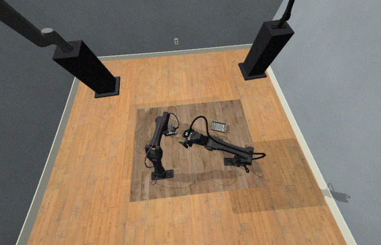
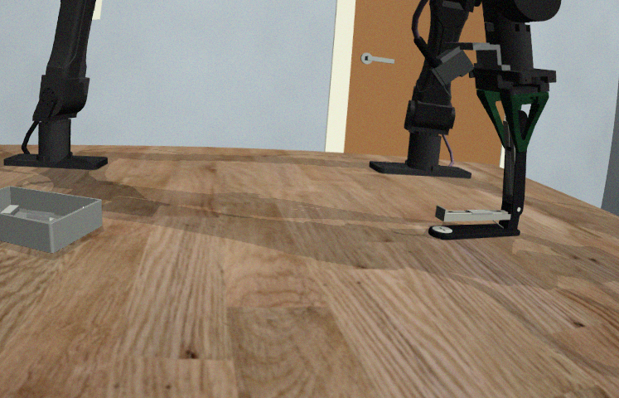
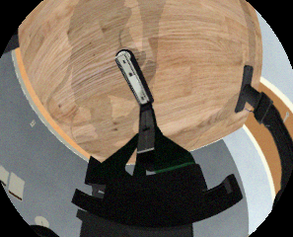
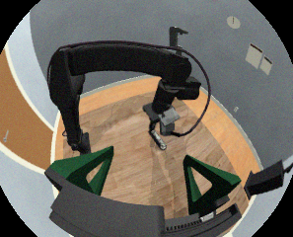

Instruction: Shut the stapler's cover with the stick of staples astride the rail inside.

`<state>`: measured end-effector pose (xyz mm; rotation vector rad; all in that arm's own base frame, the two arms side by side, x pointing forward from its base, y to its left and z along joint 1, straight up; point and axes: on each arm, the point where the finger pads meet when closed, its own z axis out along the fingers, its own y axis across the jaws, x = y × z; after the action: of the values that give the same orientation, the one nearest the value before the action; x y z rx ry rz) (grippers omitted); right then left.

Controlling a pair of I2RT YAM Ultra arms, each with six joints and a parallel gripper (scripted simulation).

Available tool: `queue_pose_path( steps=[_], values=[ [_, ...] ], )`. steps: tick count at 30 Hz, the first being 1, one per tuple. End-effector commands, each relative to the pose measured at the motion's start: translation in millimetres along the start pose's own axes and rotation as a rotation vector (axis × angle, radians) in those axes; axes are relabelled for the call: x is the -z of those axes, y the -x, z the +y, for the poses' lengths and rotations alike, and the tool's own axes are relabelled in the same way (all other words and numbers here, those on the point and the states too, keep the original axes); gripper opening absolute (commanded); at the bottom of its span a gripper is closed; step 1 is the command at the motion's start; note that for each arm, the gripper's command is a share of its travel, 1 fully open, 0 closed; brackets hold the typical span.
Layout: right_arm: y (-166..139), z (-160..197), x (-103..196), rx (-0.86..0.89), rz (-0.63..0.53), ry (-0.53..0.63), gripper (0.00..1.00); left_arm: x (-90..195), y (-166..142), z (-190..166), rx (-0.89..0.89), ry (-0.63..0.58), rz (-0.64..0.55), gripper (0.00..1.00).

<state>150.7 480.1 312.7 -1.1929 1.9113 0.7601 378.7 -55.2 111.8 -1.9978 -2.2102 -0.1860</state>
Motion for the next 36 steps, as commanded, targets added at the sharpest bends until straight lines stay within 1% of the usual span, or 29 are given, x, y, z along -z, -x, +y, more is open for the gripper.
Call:
queue_pose_path(
  steps=[1,12,25,29,30,36],
  values=[
    [8.9,-1.0,6.5,0.001,-0.018,0.000,1.00,12.9,-1.1,1.6,0.023,0.017,0.033,0.00],
    [8.9,-1.0,6.5,0.001,-0.018,0.000,1.00,12.3,11.2,2.9,0.027,0.023,0.177,0.00],
    [8.9,-1.0,6.5,0.001,-0.018,0.000,1.00,15.0,10.1,4.1,0.037,0.034,0.178,0.00],
    [8.9,-1.0,6.5,0.001,-0.018,0.000,1.00,15.0,10.1,4.1,0.037,0.034,0.178,0.45],
    [8.9,-1.0,6.5,0.001,-0.018,0.000,1.00,15.0,10.1,4.1,0.036,0.034,0.178,0.52],
    [8.9,-1.0,6.5,0.001,-0.018,0.000,1.00,19.9,11.5,0.6,0.027,0.043,0.175,0.52]
  ],
)
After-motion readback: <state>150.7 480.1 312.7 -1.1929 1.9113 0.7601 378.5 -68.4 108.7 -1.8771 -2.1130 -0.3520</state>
